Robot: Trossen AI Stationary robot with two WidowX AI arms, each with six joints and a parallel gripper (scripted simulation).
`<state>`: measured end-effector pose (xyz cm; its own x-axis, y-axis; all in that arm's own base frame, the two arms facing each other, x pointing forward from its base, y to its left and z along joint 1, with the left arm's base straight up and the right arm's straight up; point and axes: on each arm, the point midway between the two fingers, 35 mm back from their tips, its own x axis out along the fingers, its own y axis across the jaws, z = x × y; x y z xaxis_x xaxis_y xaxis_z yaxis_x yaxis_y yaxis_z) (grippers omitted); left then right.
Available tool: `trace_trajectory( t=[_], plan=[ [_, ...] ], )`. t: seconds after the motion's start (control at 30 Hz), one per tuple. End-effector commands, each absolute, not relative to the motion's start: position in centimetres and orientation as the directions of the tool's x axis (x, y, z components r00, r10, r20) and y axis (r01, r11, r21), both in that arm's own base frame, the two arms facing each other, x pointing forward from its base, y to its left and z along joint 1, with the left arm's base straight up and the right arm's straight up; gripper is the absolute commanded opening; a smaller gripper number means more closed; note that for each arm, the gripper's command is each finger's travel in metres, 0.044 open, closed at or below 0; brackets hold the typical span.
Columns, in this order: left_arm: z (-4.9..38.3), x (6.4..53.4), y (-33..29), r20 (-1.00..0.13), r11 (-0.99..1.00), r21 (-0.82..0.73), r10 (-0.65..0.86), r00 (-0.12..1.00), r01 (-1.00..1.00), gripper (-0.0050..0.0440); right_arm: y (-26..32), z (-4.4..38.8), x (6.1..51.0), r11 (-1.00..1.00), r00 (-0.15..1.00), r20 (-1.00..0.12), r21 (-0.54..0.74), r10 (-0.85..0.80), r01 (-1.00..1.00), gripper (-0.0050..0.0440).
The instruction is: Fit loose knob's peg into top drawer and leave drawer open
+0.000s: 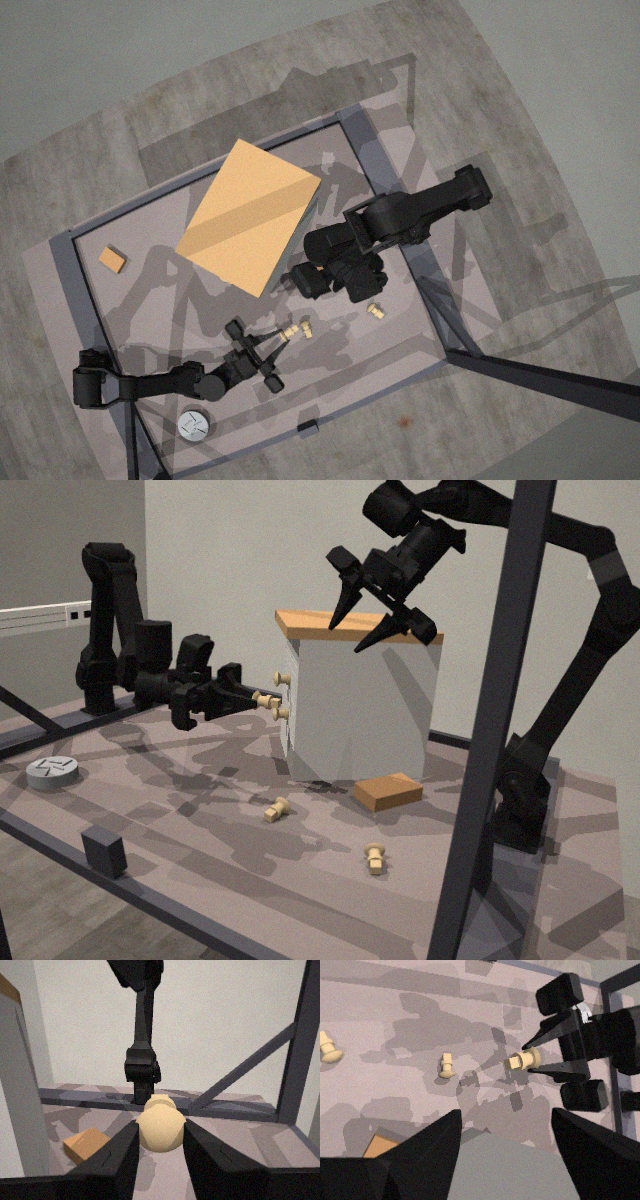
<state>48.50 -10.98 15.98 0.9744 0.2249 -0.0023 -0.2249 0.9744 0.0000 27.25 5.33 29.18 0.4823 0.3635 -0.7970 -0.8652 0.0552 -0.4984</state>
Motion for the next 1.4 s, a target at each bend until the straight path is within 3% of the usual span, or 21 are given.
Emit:
trace_trajectory(
  t=[0.0, 0.33, 0.47, 0.7, 0.97, 1.13, 1.37],
  plan=[
    [18.5, 45.8, -9.1, 0.033, 0.975, -0.023, 0.223, 0.974, -0.223, 0.008, 3.8, 30.9, 26.7, 0.244, 0.578, -0.744, -0.524, 0.336, -0.816, 0.024],
    [20.1, 39.6, -4.9, 0.026, 0.975, -0.016, 0.223, 0.974, -0.223, 0.008, 0.1, 33.9, 25.3, 0.661, 0.743, -0.629, -0.46, 0.229, -0.593, 0.024],
    [20.4, 38.5, -4.1, 0.026, 0.975, -0.015, 0.223, 0.974, -0.223, 0.008, -0.6, 34.4, 24.8, 0.728, 0.771, -0.604, -0.434, 0.202, -0.53, 0.024],
    [21.5, 34.5, -1.4, 0.024, 0.975, -0.012, 0.223, 0.974, -0.223, 0.008, -2.9, 36.6, 22.9, 0.92, 0.863, -0.497, -0.293, 0.085, -0.259, 0.024],
    [22.3, 31.9, 0.4, 0.021, 0.967, -0.011, 0.253, 0.967, -0.253, 0.008, -4.8, 38.9, 20.3, 0.997, 0.928, -0.368, -0.072, -0.06, 0.036, 0.024],
    [22.7, 32.3, 0.3, 0.017, 0.953, -0.017, 0.304, 0.953, -0.304, 0.008, -5.1, 39.4, 19.8, 0.996, 0.936, -0.34, -0.02, -0.091, 0.089, 0.024],
    [22.8, 34.0, -0.2, 0.007, 0.856, -0.028, 0.516, 0.857, -0.516, 0.008, -5.3, 39.4, 19.8, 0.994, 0.936, -0.337, 0.003, -0.102, 0.109, 0.024]
  ],
)
